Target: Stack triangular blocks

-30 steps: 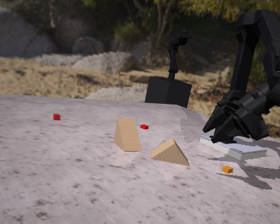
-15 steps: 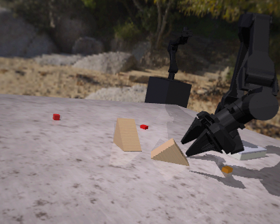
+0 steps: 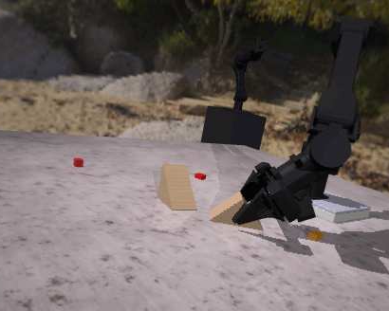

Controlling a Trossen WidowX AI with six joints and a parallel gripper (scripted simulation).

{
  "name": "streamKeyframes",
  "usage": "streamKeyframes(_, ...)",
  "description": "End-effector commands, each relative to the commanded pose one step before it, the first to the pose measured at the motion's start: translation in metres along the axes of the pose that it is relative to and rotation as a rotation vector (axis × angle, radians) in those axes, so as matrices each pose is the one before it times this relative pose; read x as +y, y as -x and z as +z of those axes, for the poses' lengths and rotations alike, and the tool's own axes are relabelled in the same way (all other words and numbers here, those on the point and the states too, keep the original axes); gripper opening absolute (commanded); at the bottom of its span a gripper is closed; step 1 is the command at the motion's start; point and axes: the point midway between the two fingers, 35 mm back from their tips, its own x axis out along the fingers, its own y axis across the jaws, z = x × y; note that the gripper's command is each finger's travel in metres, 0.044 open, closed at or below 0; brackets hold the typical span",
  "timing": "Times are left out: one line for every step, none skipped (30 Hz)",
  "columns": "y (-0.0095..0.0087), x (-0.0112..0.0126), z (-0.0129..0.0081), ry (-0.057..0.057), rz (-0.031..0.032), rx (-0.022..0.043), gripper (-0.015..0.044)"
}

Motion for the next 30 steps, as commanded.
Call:
streamKeyframes(0.0, 0.0, 0.0, 0.0, 0.0, 0.0, 0.0414)
streamKeyframes(0.0, 0.0, 0.0, 0.0, 0.0, 0.0, 0.0387)
streamKeyframes(0.0, 0.0, 0.0, 0.0, 0.0, 0.0, 0.0361)
streamKeyframes(0.0, 0.0, 0.0, 0.0, 0.0, 0.0, 0.0335)
streamKeyframes(0.0, 0.0, 0.0, 0.0, 0.0, 0.0, 0.0309)
streamKeyframes(0.0, 0.0, 0.0, 0.0, 0.0, 0.0, 0.0282)
streamKeyframes(0.0, 0.0, 0.0, 0.0, 0.0, 0.0, 0.0256)
streamKeyframes(0.0, 0.0, 0.0, 0.0, 0.0, 0.0, 0.023)
streamKeyframes(0.0, 0.0, 0.0, 0.0, 0.0, 0.0, 0.0223)
streamKeyframes(0.0, 0.0, 0.0, 0.0, 0.0, 0.0, 0.0217)
streamKeyframes(0.0, 0.0, 0.0, 0.0, 0.0, 0.0, 0.021)
streamKeyframes(0.0, 0.0, 0.0, 0.0, 0.0, 0.0, 0.0203)
streamKeyframes(0.0, 0.0, 0.0, 0.0, 0.0, 0.0, 0.0197)
streamKeyframes(0.0, 0.0, 0.0, 0.0, 0.0, 0.0, 0.019)
streamKeyframes(0.0, 0.0, 0.0, 0.0, 0.0, 0.0, 0.0183)
streamKeyframes(0.0, 0.0, 0.0, 0.0, 0.0, 0.0, 0.0157)
streamKeyframes(0.0, 0.0, 0.0, 0.0, 0.0, 0.0, 0.0131)
streamKeyframes(0.0, 0.0, 0.0, 0.0, 0.0, 0.0, 0.0105)
streamKeyframes(0.00044, -0.00019, -0.00052, 0.0, -0.00002, 0.00001, 0.0078)
streamKeyframes(0.00132, -0.00055, -0.00156, 0.0, -0.00005, 0.00002, 0.0052)
streamKeyframes(0.00179, -0.0007, -0.00209, 0.0, -0.00006, 0.00002, 0.0026)
streamKeyframes(0.00266, -0.00094, -0.00306, 0.0, -0.00009, 0.00003, 0.0)
streamKeyframes(0.00285, -0.00089, -0.00323, 0.0, -0.00009, 0.00003, 0.0)
streamKeyframes(0.00292, -0.0008, -0.00327, 0.0, -0.00008, 0.00003, 0.0)
streamKeyframes(0.00297, -0.0007, -0.00328, 0.0, -0.00008, 0.00003, 0.0)
streamKeyframes(0.00303, -0.00059, -0.0033, 0.0, -0.00007, 0.00002, 0.0)
streamKeyframes(0.00308, -0.00049, -0.00331, 0.0, -0.00006, 0.00002, 0.0)
streamKeyframes(0.00314, -0.00038, -0.00332, 0.0, -0.00006, 0.00002, 0.0)
streamKeyframes(0.00319, -0.00027, -0.00333, 0.0, -0.00005, 0.00001, 0.0)
streamKeyframes(0.00324, -0.00017, -0.00333, 0.0, -0.00004, 0.00001, 0.0)
